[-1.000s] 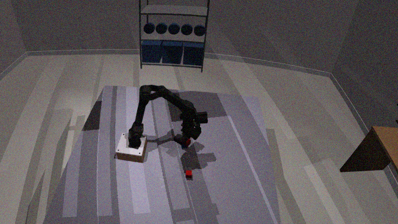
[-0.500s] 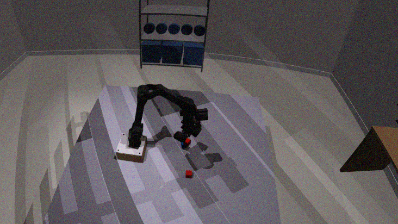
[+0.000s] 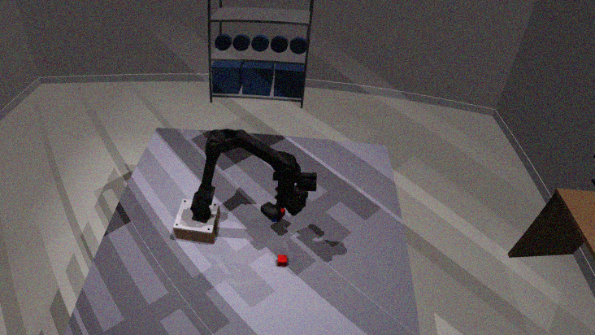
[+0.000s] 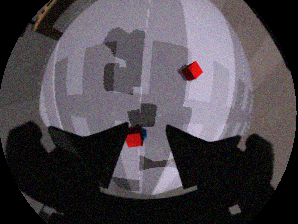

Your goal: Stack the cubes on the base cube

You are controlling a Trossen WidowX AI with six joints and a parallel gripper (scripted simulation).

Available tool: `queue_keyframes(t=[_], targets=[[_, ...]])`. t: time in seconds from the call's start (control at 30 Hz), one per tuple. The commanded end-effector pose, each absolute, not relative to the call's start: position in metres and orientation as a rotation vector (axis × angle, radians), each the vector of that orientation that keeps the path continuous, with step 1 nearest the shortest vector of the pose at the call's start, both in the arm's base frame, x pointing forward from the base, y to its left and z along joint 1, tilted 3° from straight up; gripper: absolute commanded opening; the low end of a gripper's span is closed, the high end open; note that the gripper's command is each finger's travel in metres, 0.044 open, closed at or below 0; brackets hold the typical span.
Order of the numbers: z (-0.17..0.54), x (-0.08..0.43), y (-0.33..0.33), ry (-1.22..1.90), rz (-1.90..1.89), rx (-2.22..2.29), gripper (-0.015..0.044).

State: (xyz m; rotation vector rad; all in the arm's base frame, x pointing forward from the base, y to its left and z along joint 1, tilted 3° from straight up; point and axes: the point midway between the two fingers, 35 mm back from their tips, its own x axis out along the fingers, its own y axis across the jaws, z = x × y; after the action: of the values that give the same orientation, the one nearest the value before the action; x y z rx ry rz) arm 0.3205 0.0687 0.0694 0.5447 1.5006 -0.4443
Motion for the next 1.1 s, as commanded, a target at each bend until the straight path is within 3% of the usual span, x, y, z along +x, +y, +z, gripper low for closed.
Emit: queue_keyframes(t=[0.0, 0.53, 1.07], targets=[[0.076, 0.335, 0.038, 1.465, -0.553, 0.660, 0.0265], [0.095, 0.351, -0.083, 1.310, -0.992, 1.083, 0.0265], [0.033, 0.352, -0.087, 1.300, -1.015, 1.105, 0.0265]])
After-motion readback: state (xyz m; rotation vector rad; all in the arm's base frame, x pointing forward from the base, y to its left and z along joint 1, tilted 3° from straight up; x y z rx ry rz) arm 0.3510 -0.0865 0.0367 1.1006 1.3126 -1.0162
